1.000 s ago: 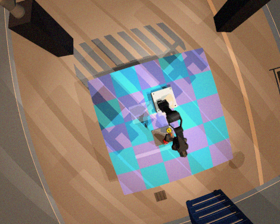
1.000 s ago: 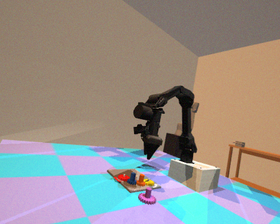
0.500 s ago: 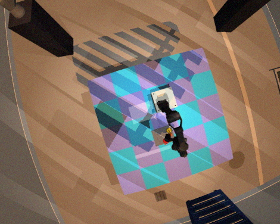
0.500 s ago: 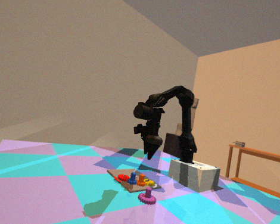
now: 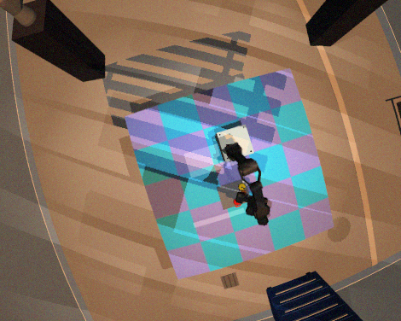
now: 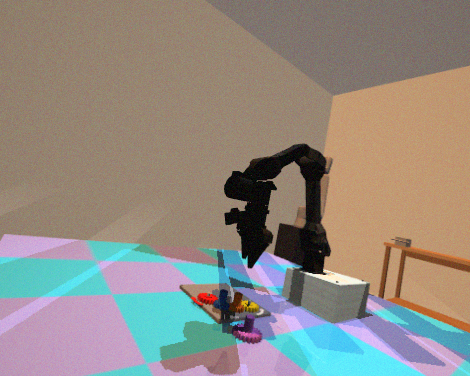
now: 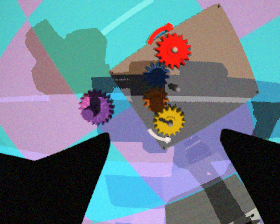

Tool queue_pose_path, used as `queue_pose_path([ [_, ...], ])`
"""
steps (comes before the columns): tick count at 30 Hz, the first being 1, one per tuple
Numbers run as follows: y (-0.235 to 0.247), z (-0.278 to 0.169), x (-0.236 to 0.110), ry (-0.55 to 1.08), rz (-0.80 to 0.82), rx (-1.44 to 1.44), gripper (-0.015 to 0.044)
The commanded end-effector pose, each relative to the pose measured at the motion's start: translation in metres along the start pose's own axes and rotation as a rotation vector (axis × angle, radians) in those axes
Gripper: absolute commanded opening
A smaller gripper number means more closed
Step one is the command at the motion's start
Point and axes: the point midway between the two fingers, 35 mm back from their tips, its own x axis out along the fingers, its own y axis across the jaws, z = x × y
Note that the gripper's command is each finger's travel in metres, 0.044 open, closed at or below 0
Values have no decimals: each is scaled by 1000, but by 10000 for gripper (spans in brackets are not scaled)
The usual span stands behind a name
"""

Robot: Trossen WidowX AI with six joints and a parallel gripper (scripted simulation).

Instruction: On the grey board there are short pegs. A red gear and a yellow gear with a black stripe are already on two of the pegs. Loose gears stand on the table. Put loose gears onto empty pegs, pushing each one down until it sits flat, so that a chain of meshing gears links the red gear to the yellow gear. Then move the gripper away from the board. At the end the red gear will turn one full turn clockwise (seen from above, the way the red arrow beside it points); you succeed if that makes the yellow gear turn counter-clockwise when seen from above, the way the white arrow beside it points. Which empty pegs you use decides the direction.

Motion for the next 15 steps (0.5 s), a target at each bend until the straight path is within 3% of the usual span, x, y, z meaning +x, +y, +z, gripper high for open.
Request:
queue_pose_path([
  [1,0,0,-1,-1,1,4,440],
  [15,10,-7,-3,0,3,1,440],
])
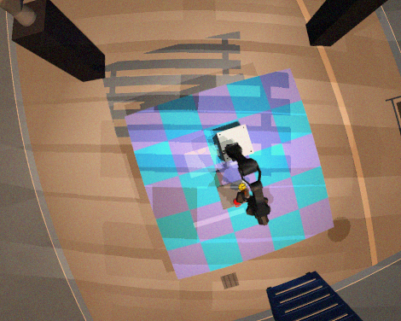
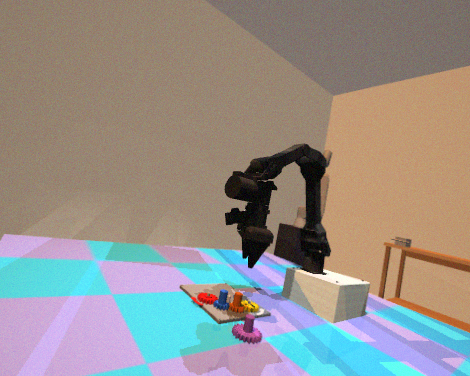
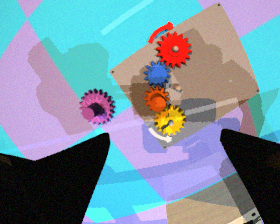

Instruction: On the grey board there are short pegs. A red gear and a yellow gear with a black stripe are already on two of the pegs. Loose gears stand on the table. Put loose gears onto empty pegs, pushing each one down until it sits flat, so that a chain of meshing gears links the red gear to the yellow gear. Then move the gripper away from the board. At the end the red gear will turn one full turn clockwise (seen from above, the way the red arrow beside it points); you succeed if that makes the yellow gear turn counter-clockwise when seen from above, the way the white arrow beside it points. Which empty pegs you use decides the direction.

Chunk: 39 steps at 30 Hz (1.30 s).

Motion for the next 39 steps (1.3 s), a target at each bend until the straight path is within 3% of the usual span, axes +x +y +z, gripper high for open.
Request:
queue_pose_path([
  [1,15,-11,-4,0,5,-6,440],
  [9,90,-96,-21,17,18,-50,440],
  [19,136,-217,-45,20,14,-4,440],
  [39,137,-219,-45,19,14,-2,440],
])
